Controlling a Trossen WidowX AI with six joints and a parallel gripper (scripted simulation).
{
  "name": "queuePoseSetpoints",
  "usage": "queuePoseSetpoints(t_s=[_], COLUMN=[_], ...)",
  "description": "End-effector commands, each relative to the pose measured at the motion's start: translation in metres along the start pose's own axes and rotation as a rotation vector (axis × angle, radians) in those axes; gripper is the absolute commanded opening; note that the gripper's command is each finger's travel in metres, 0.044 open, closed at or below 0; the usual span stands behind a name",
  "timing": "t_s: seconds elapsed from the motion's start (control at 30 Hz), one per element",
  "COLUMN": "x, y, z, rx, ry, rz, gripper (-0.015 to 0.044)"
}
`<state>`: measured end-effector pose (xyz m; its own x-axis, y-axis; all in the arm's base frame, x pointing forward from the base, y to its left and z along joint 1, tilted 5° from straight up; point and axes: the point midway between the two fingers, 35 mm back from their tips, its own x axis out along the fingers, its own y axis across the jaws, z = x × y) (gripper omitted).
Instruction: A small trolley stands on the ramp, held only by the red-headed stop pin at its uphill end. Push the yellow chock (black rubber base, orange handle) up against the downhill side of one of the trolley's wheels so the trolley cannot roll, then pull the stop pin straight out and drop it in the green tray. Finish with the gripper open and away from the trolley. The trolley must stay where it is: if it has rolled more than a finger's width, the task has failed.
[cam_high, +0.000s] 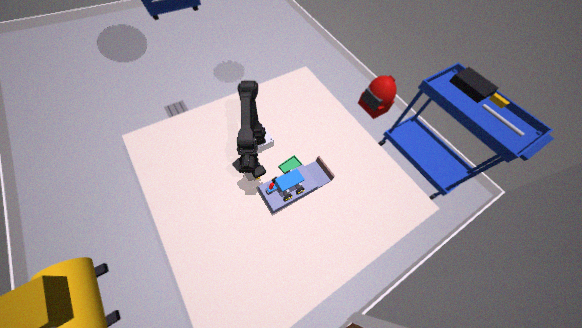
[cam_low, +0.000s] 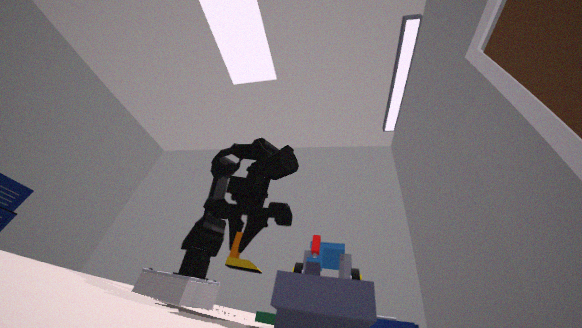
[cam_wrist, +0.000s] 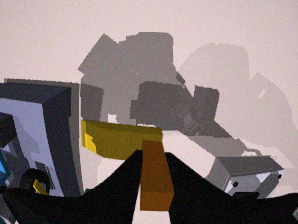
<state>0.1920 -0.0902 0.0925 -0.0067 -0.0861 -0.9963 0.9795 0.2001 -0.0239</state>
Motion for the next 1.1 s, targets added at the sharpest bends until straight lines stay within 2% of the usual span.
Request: queuePoseSetpoints(t_s=[0.0, 0.6, 0.83, 1.07], x=[-0.015, -0.065, -0.066, -0.066], y=[0.002, 0.008, 0.008, 0.008], z=[0.001, 0.004, 0.004, 0.004], rx=[0.007, 0.007, 0.001, -0.205], ry=[-0.004, -0.004, -0.004, -0.006], rz=[0.012, 0.013, 0.013, 0.012], gripper=[0.0000, 0.0000, 0.0000, 0.0000])
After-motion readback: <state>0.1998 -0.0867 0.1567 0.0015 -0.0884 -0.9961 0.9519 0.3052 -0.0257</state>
